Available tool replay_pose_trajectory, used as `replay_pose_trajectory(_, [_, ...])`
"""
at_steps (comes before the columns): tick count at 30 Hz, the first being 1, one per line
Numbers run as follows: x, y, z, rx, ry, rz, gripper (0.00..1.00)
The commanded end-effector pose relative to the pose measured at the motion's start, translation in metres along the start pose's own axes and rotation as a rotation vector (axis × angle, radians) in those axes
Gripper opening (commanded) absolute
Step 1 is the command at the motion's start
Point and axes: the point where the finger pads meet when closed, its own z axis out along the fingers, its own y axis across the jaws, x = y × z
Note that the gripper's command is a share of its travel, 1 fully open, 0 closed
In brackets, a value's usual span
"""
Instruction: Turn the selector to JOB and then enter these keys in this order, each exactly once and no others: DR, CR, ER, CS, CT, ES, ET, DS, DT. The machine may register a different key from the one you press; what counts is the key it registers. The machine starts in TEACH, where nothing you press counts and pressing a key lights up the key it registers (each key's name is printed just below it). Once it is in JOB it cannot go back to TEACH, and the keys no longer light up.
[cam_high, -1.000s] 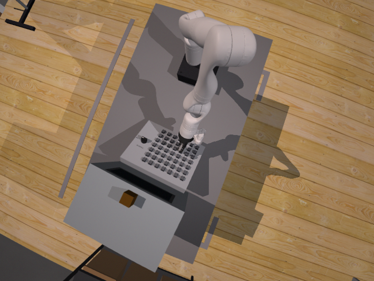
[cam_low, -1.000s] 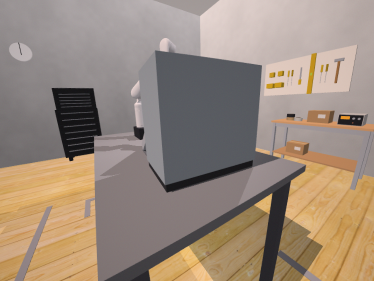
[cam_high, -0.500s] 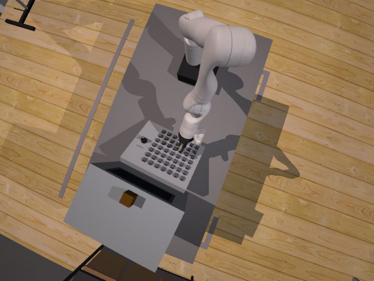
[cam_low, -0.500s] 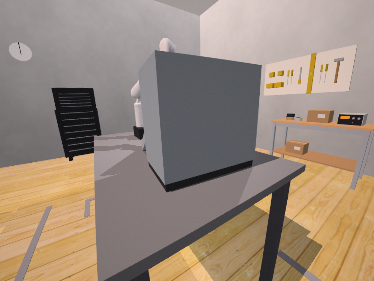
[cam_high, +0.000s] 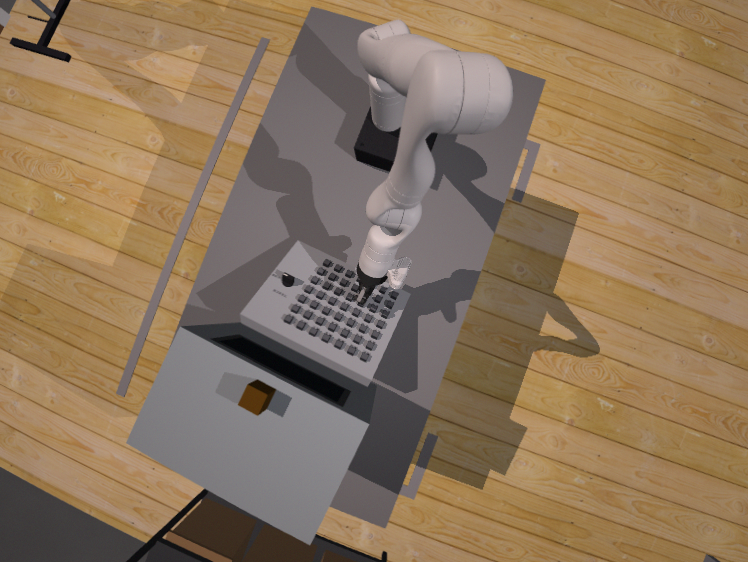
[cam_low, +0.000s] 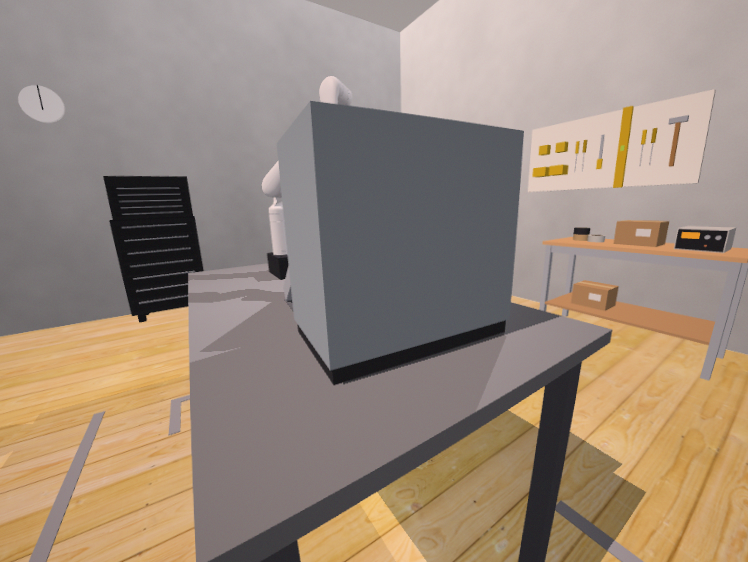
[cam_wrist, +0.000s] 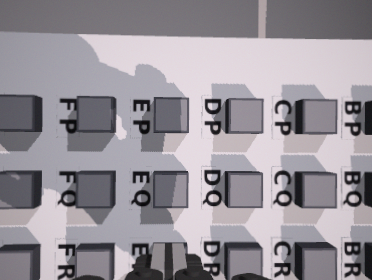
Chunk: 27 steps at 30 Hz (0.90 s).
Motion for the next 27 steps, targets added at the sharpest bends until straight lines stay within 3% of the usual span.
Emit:
replay_pose_trajectory(1, [0.000,0.001,0.000,-0.002,0.001,0.000,0.10])
replay_pose_trajectory(11, [0.000,0.001,-0.003,-0.002,0.001,0.000,0.10])
replay_pose_trajectory(27, [0.000,0.001,-0.025,-0.002,0.001,0.000,0.10])
